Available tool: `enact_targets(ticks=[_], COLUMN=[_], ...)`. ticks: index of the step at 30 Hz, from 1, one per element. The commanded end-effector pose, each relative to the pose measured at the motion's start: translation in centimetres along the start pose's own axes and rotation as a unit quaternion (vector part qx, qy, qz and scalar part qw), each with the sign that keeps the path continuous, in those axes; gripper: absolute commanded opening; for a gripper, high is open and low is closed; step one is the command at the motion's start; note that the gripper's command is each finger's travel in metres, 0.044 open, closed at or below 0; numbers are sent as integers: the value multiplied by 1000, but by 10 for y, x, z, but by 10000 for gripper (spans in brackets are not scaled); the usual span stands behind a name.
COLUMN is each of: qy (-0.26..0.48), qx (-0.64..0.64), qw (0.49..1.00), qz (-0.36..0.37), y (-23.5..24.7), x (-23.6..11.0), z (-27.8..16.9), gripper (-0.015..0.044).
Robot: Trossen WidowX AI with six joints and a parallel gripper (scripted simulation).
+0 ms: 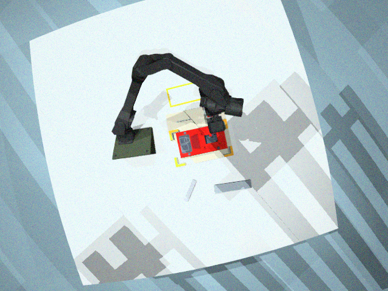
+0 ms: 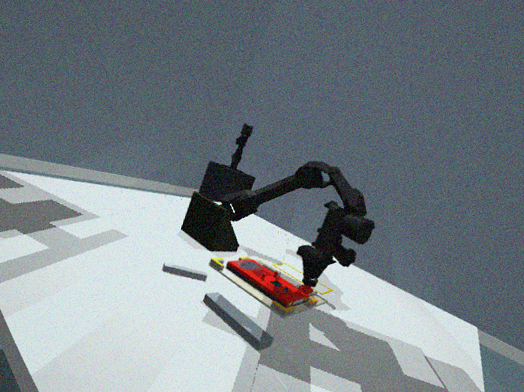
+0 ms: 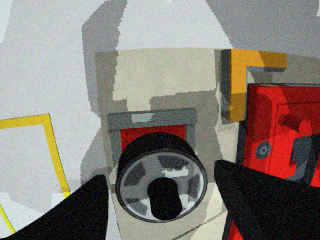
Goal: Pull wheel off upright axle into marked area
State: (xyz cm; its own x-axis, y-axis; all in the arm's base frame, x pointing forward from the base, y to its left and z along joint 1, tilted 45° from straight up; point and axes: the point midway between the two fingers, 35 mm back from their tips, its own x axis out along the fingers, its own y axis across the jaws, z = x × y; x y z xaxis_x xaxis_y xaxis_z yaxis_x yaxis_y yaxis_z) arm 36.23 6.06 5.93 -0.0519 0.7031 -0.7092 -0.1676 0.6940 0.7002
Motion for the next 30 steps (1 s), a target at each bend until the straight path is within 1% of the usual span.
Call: enact_targets(ticks=[1, 8, 13, 14, 30], qy=[0, 0, -1, -1, -1], qx=[0, 0, 0, 0, 0], qw=[1000, 1000, 1000, 1000, 1000], qz=[0, 0, 0, 0, 0], y=[0, 0, 0, 0, 0], x=[-1, -1, -2, -2, -7], z=[0, 0, 0, 0, 0], gripper=[188, 142, 10, 0, 0])
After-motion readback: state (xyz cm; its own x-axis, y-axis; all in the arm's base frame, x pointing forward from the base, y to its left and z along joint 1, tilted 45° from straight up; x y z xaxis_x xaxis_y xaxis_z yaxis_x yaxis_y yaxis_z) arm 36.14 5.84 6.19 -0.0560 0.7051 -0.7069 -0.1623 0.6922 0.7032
